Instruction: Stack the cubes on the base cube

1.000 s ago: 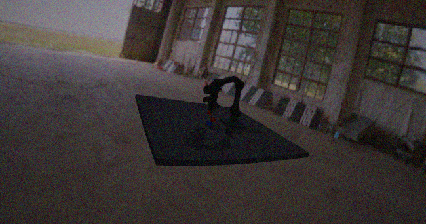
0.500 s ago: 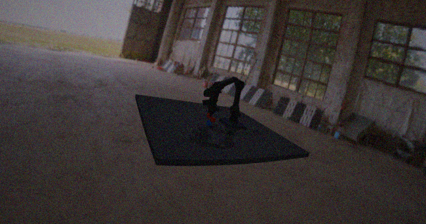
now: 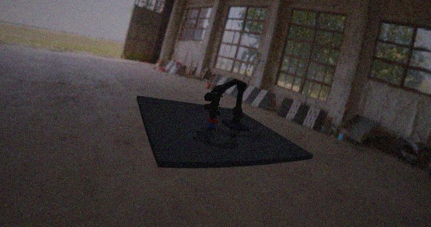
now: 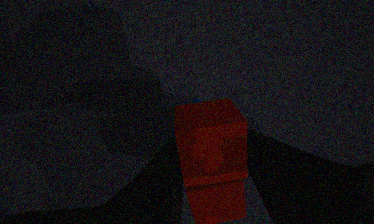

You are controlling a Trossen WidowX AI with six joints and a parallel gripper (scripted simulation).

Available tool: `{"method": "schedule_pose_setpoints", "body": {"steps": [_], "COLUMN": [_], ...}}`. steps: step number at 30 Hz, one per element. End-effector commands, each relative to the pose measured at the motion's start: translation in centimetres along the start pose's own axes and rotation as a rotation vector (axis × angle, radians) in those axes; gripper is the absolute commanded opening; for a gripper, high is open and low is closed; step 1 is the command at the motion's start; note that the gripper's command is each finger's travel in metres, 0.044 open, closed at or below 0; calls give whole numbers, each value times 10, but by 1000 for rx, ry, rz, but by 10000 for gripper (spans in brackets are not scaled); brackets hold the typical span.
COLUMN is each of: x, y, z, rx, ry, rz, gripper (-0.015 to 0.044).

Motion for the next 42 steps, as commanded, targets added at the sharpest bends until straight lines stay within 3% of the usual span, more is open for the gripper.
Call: {"method": "schedule_pose_setpoints", "body": {"steps": [1, 21, 25, 42], "x": [1, 1, 1, 1], "y": [4, 5, 5, -14], "z": [0, 0, 0, 0], "rx": [6, 6, 6, 3], "ry": [11, 6, 6, 6], "rz": [3, 3, 3, 3], "gripper": [105, 105, 205, 205]}}
Point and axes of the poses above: the point midway between the two fingers, 35 mm back from their tips, its own y axis out along the fingers, its own z axis across the jaws, x = y × z, the point moved 5 cm from there along -y, back along the fingers, and after that the axes turned 4 degrees about -y, right-handed, at the moved point
